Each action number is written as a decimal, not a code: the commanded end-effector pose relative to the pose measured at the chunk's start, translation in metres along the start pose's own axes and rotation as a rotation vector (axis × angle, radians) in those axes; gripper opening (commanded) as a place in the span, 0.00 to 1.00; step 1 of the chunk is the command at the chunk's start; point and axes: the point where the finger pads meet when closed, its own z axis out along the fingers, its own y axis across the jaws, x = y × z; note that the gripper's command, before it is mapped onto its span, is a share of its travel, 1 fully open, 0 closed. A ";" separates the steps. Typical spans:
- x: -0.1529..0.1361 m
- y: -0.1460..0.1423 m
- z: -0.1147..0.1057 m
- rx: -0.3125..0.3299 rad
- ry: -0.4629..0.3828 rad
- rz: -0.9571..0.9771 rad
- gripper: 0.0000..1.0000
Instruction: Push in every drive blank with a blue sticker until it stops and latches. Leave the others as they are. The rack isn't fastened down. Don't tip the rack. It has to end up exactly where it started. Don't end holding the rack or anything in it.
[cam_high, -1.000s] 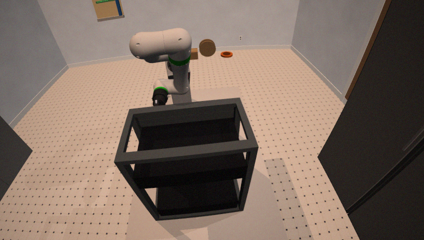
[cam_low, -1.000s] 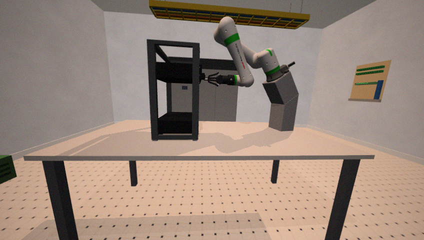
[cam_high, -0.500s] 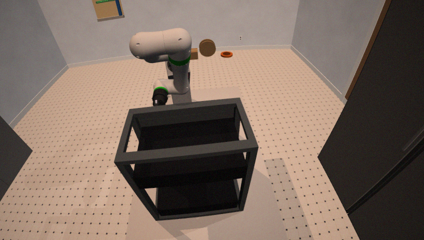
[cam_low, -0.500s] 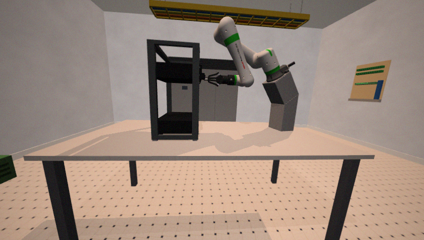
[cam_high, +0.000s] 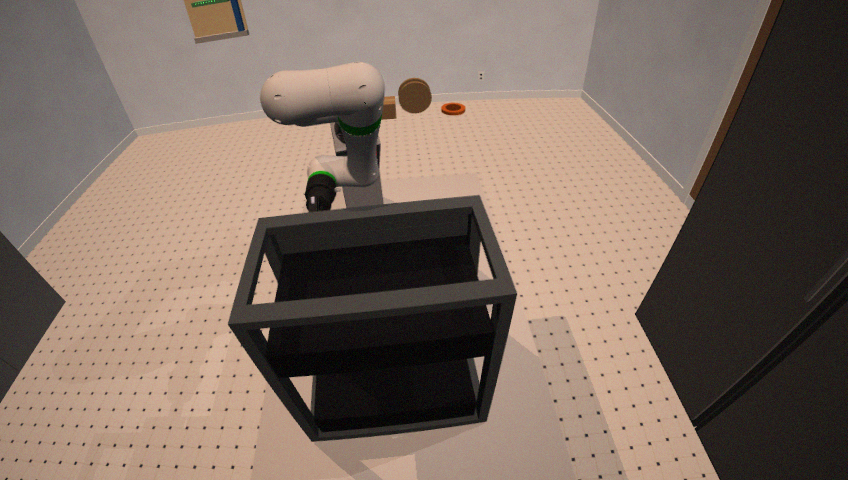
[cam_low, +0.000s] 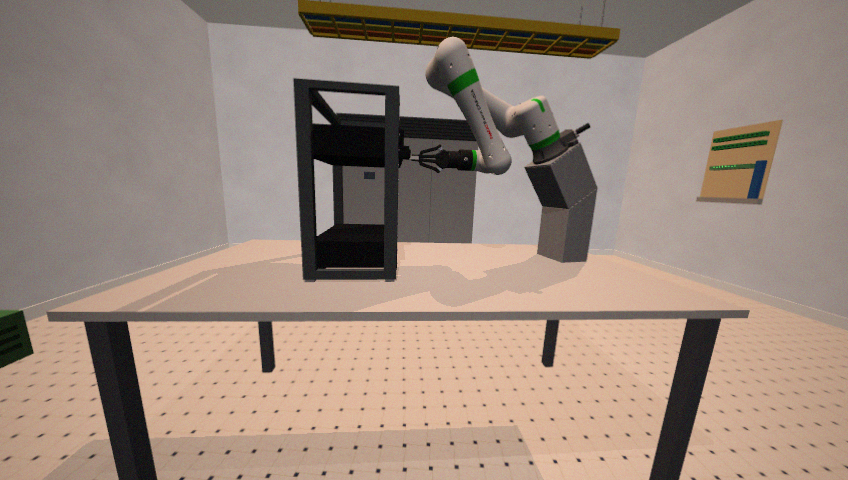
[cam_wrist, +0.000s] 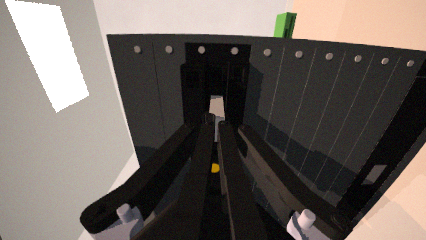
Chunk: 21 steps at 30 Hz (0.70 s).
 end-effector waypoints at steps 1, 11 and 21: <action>0.000 0.000 -0.023 0.001 0.000 0.000 0.00; 0.000 0.000 -0.061 0.001 0.000 0.000 0.00; 0.000 0.000 -0.067 0.001 0.000 0.000 0.00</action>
